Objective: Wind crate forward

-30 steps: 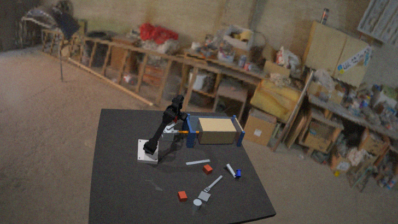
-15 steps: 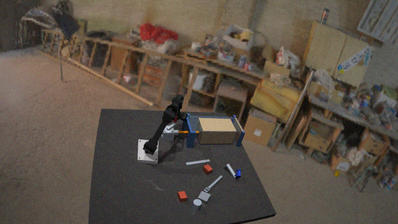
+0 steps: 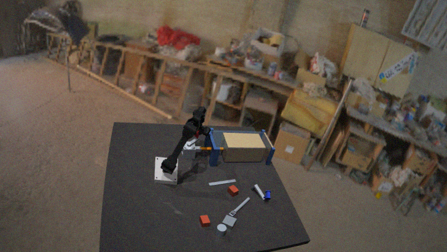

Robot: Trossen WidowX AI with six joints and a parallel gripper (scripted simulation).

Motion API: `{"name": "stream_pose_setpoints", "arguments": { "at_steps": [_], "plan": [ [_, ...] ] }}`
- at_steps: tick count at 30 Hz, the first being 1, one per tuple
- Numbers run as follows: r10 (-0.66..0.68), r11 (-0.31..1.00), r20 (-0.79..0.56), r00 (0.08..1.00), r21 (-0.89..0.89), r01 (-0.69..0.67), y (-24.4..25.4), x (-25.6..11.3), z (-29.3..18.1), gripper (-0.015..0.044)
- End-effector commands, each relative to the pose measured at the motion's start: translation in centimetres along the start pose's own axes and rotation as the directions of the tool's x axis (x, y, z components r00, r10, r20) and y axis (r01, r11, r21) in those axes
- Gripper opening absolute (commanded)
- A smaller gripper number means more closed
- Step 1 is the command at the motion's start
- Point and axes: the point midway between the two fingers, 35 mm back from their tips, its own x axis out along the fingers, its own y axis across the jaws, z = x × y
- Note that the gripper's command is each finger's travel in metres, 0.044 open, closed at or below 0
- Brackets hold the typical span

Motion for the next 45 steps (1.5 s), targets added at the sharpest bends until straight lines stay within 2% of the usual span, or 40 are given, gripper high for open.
{"name": "stream_pose_setpoints", "arguments": {
  "at_steps": [1,14,45],
  "plan": [
    [0.056,0.998,-0.006,0.998,-0.042,-0.056,2.9,-0.2,-0.3,0.0],
    [0.056,0.998,-0.006,0.998,-0.042,-0.057,3.1,-0.2,-0.4,0.0],
    [0.06,0.997,-0.006,0.998,-0.043,-0.06,7.2,-1.2,-1.9,0.0]
  ]
}}
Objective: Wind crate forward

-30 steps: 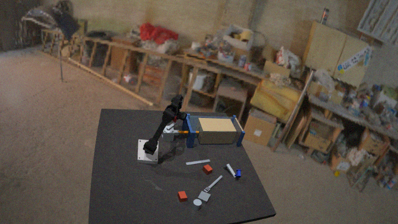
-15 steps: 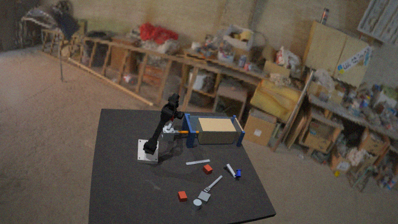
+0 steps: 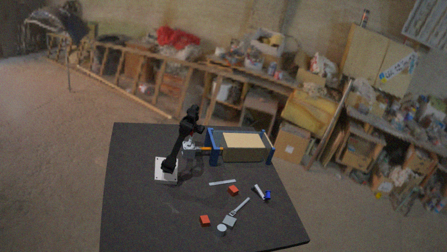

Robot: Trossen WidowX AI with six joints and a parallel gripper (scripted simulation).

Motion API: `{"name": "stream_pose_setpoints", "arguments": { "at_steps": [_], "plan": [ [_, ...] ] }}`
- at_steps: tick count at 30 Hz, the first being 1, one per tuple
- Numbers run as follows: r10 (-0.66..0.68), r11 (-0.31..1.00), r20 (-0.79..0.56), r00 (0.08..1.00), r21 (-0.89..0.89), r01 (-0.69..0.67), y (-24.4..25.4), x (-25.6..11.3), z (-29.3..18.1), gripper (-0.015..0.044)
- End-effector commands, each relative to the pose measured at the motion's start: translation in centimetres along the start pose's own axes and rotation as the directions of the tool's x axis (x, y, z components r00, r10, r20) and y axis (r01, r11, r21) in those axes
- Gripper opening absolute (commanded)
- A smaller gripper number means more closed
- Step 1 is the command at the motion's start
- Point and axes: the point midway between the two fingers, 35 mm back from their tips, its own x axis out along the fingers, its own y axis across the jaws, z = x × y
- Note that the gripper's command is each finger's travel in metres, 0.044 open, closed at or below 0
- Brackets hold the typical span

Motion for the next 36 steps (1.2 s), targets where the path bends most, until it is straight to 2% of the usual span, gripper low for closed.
{"name": "stream_pose_setpoints", "arguments": {
  "at_steps": [1,36],
  "plan": [
    [0.04,0.998,-0.03,0.999,-0.047,-0.042,2.7,-0.5,-1.6,0.0],
    [0.044,0.998,-0.032,0.999,-0.048,-0.045,5.9,-2.2,-5.0,0.0]
  ]
}}
